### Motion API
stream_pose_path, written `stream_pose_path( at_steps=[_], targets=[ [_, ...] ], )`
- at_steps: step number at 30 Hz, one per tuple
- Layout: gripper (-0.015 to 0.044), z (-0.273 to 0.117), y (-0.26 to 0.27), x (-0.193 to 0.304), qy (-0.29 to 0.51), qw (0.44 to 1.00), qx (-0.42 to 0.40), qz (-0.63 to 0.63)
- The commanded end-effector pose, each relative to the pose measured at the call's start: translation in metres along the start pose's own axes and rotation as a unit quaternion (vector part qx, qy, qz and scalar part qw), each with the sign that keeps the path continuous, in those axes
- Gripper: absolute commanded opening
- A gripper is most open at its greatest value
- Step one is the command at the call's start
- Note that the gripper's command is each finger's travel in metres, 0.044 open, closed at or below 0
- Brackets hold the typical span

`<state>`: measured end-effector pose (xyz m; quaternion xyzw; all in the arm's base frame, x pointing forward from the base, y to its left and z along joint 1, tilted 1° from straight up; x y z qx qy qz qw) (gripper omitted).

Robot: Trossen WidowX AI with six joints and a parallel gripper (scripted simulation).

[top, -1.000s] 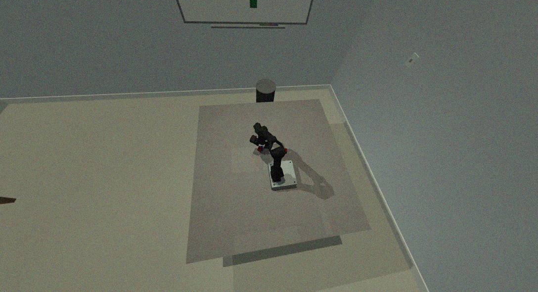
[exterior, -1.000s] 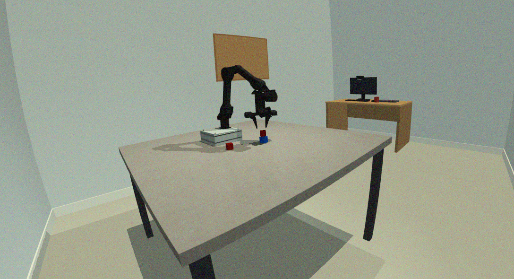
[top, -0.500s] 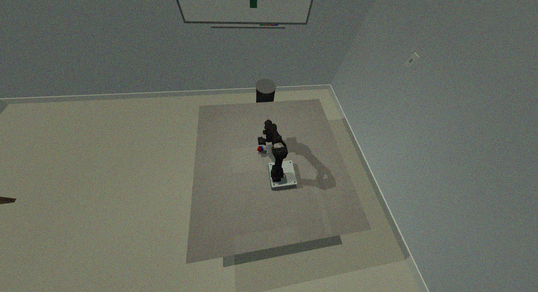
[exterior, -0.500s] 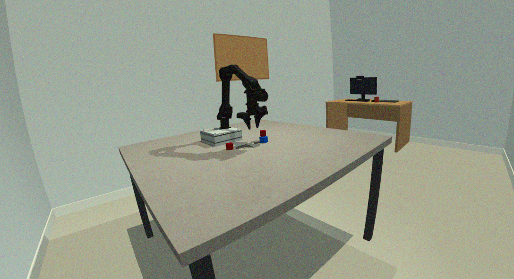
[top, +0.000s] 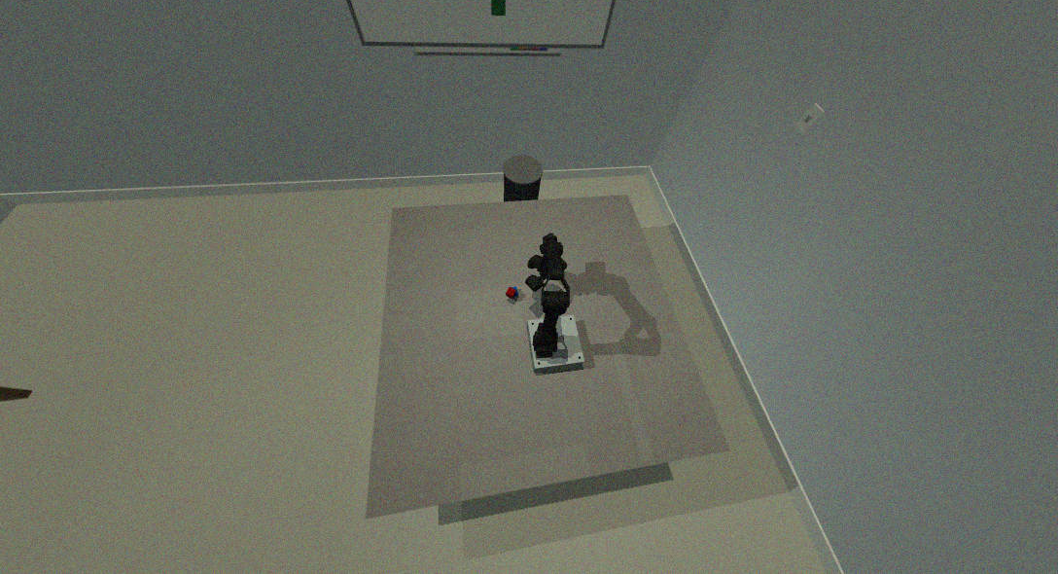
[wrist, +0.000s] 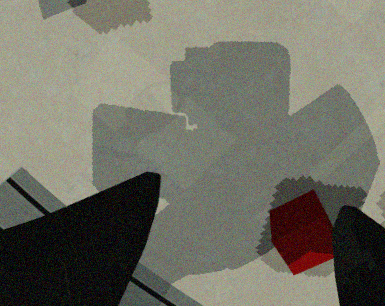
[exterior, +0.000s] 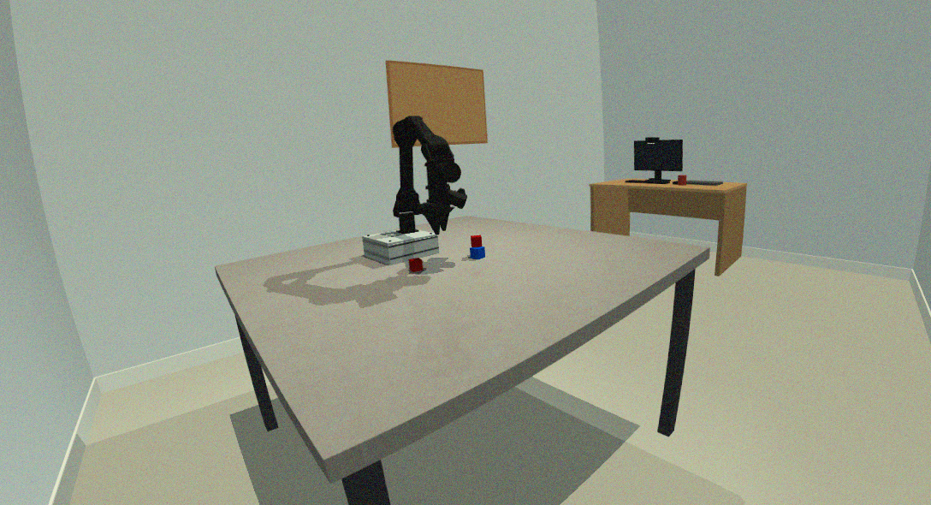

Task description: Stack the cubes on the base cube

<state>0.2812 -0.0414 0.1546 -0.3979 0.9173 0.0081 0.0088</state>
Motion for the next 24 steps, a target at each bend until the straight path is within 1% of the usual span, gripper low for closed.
stream_pose_path(
  at_steps=[1, 7, 14, 24],
  targets=[
    [0.0265, -0.009, -0.012, 0.022, -0.001, 0.995, 0.006, -0.101],
    [0.0265, -0.014, -0.023, 0.047, 0.000, 0.977, 0.007, -0.215],
    [0.0265, -0.019, -0.033, 0.077, 0.002, 0.940, 0.007, -0.342],
    [0.0265, -0.019, -0.034, 0.080, 0.003, 0.935, 0.007, -0.353]
  ],
)
Point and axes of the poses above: the point midway between the two fingers, 35 mm back from their tips, its own z axis out along the fingers, its own y axis across the jaws, x = y × z, the point moved 8 cm from there along -z, back along the fingers, and after that the axes turned 12 degrees about -z, right-handed, at the moved point
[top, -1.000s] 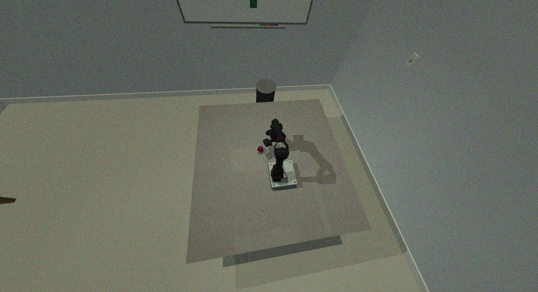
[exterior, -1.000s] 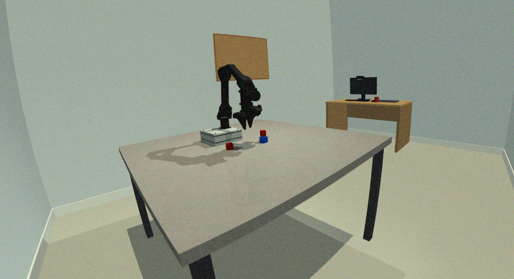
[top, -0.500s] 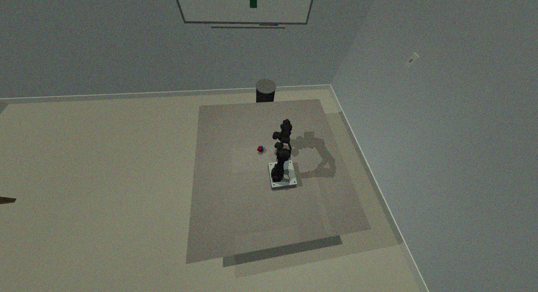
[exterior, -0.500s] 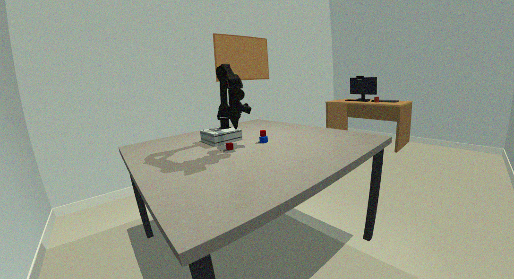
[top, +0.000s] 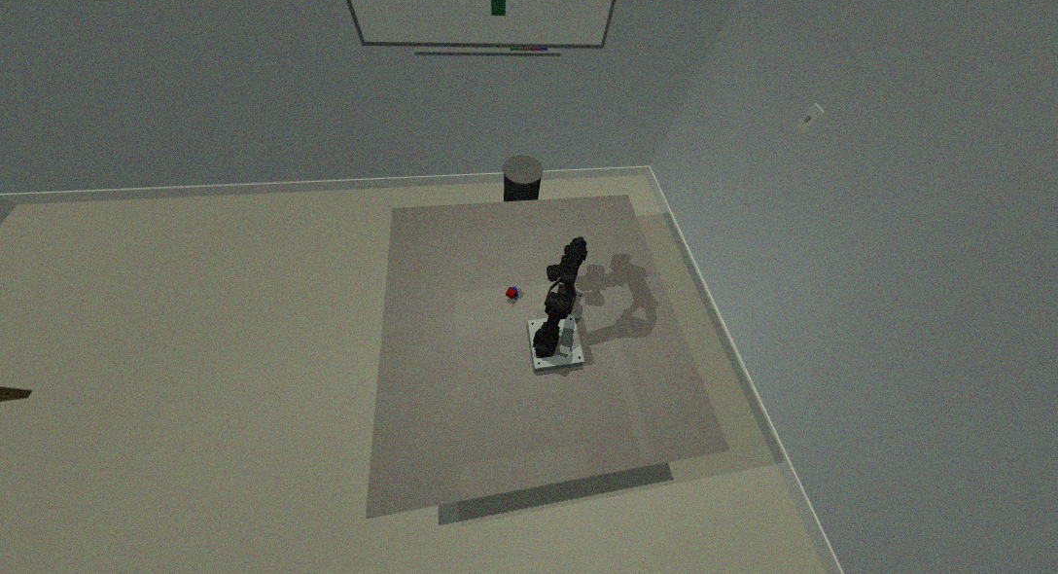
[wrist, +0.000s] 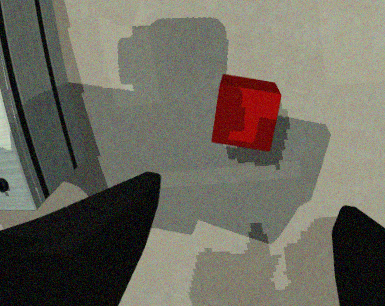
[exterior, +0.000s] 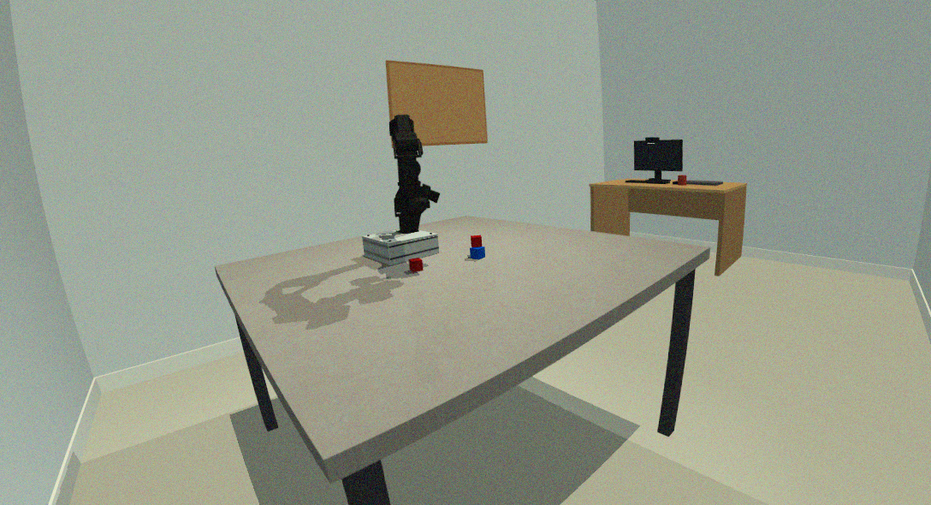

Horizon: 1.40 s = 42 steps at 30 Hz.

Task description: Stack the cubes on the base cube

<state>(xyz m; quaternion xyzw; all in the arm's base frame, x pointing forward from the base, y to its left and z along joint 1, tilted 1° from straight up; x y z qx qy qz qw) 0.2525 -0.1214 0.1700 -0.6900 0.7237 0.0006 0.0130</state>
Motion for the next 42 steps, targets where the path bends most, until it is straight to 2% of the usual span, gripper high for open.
stream_pose_path(
  at_steps=[1, 8, 42],
  targets=[
    [0.0265, 0.003, 0.001, 0.002, 0.003, 1.000, 0.002, -0.009],
    [0.0265, 0.058, 0.001, 0.002, 0.003, 1.000, 0.002, -0.009],
    [0.0265, 0.107, 0.002, 0.002, 0.003, 1.000, 0.001, -0.009]
  ],
)
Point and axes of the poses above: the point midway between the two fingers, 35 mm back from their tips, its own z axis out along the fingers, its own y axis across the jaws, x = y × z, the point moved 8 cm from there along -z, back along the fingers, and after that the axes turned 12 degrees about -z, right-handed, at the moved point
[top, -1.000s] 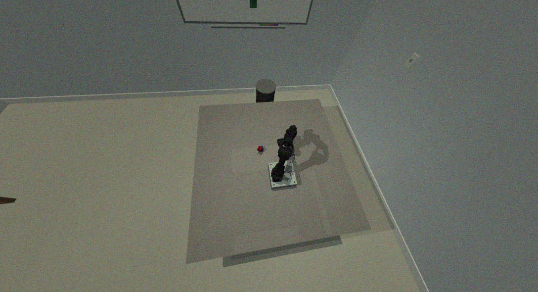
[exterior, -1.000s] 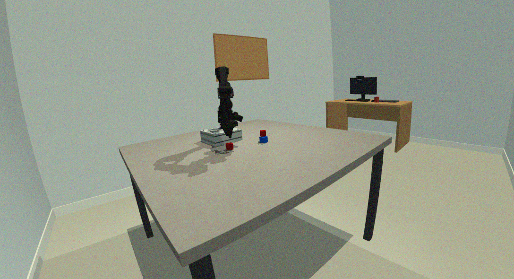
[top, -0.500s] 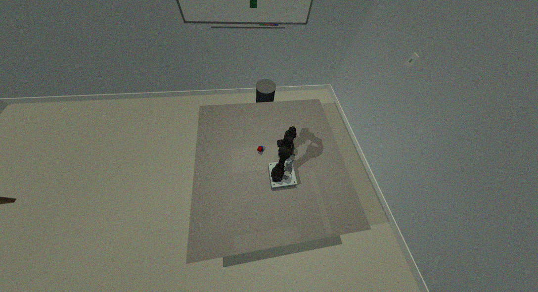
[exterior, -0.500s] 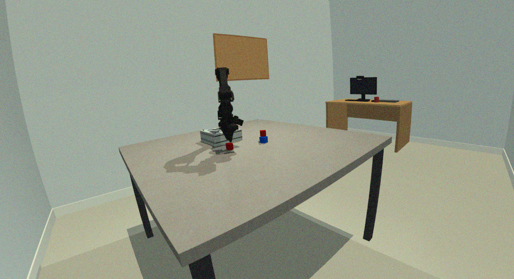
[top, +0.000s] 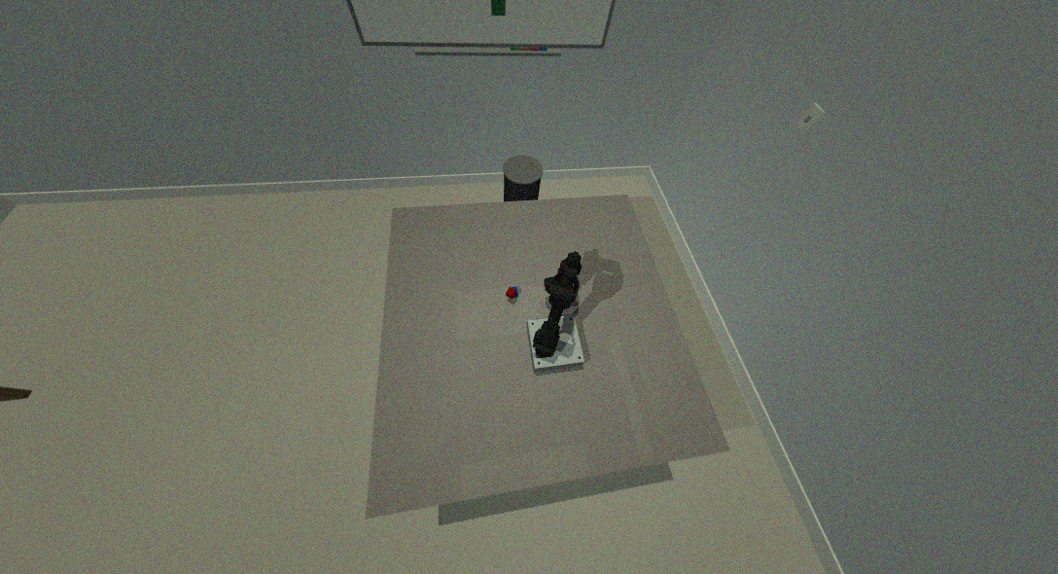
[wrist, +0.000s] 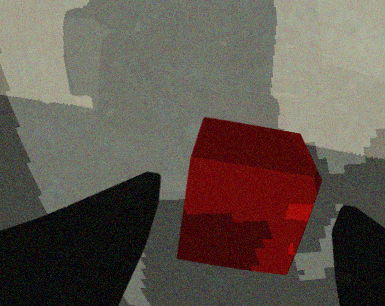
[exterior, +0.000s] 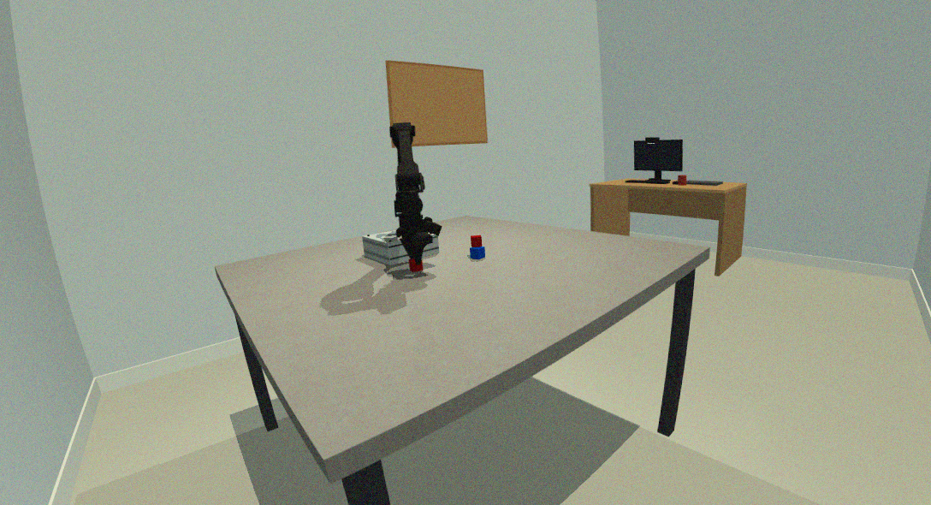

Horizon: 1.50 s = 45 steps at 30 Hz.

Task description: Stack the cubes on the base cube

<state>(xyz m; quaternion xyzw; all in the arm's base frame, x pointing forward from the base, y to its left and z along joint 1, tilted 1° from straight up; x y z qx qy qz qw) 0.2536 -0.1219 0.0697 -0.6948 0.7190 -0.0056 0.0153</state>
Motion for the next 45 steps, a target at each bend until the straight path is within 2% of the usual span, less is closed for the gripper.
stream_pose_path(
  at_steps=[1, 7, 13, 45],
  targets=[
    [0.0265, 0.007, 0.001, 0.000, 0.001, 1.000, -0.005, -0.002],
    [0.0107, 0.007, 0.001, 0.000, 0.001, 1.000, -0.005, -0.002],
    [0.0105, 0.003, 0.000, 0.000, 0.001, 1.000, -0.005, -0.002],
    [0.0105, -0.095, -0.002, 0.001, 0.001, 1.000, -0.004, -0.002]
  ],
)
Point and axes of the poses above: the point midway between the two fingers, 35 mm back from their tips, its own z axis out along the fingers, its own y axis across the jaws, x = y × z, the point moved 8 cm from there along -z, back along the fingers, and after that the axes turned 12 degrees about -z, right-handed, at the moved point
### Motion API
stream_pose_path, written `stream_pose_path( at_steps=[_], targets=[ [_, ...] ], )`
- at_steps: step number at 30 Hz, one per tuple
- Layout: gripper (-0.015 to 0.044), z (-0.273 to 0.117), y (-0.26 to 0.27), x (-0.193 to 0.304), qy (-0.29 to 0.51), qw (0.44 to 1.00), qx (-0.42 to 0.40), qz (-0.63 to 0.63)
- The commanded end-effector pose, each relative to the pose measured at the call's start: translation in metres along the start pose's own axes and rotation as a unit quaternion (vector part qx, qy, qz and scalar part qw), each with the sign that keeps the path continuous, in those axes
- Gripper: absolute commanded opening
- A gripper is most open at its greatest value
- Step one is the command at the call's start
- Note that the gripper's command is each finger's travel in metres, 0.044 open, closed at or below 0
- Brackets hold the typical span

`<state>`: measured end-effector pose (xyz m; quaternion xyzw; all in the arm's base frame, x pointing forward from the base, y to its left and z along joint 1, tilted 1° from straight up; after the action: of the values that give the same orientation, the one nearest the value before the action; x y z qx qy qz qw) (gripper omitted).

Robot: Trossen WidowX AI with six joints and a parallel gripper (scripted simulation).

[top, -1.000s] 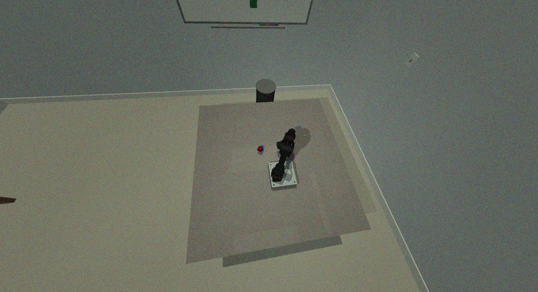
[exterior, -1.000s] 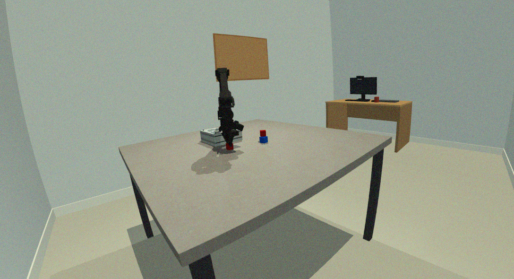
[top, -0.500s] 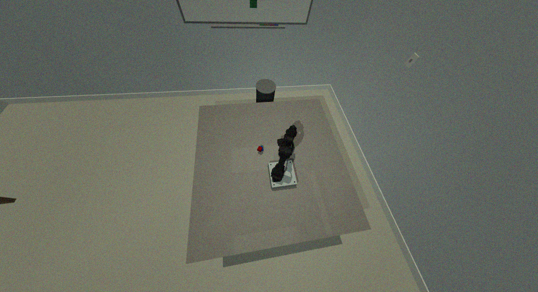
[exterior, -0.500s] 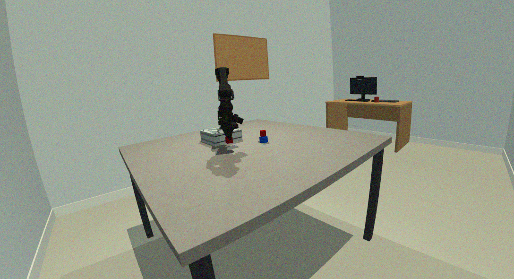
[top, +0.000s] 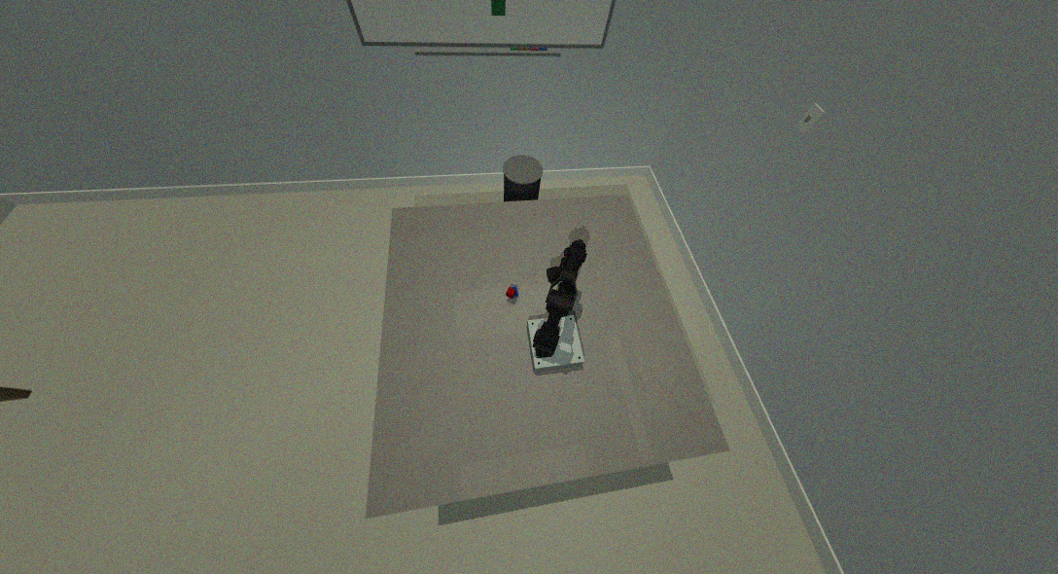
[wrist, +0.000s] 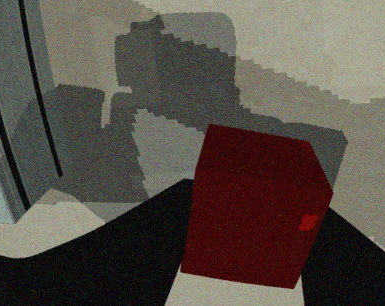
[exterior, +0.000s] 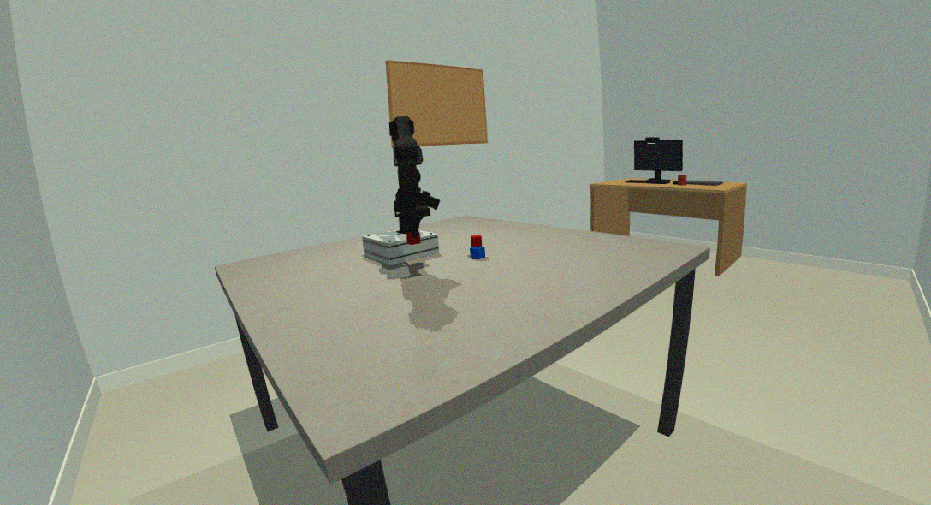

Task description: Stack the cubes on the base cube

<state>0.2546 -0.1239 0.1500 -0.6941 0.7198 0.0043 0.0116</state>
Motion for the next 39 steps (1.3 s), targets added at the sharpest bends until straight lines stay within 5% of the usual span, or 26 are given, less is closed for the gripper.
stream_pose_path(
  at_steps=[1, 8, 39],
  targets=[
    [0.0105, -0.018, 0.002, -0.001, 0.005, 1.000, 0.005, -0.003],
    [0.0105, -0.022, 0.002, -0.002, 0.005, 1.000, 0.005, 0.005],
    [0.0105, -0.019, -0.033, -0.078, -0.001, 0.922, 0.008, 0.386]
  ],
)
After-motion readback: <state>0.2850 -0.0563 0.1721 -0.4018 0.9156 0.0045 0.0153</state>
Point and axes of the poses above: the point midway between the two fingers, 35 mm back from their tips, its own z axis out along the fingers, its own y axis across the jaws, x = y × z, the point moved 8 cm from there along -z, back along the fingers, and after that the axes turned 12 degrees about -z, right-handed, at the moved point
